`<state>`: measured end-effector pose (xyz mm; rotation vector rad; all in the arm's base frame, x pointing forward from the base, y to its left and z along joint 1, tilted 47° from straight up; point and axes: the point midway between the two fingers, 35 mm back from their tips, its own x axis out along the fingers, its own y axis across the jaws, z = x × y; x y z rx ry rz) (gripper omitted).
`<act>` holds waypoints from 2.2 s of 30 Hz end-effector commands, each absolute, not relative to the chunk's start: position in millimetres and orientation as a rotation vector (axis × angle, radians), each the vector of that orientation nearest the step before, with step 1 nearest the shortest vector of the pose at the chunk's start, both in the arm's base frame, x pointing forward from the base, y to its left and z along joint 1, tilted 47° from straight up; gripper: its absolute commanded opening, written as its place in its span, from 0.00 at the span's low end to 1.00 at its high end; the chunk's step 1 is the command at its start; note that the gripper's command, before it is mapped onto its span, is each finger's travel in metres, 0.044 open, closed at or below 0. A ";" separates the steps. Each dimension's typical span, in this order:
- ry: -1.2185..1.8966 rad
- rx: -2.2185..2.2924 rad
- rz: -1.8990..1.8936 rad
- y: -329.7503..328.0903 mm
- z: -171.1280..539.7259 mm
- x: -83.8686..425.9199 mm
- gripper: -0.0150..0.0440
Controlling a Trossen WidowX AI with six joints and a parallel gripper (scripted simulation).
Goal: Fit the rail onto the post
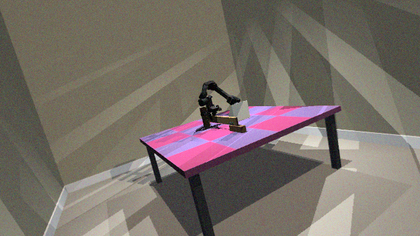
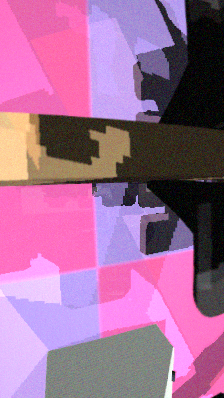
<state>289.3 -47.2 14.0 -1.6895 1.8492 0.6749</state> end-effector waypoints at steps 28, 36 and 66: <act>1.843 -1.695 0.674 -50.4 25.5 289.7 0.25; 1.843 -1.695 0.674 -51.8 27.5 289.6 0.25; 1.844 -1.696 0.674 -59.5 33.0 289.1 0.25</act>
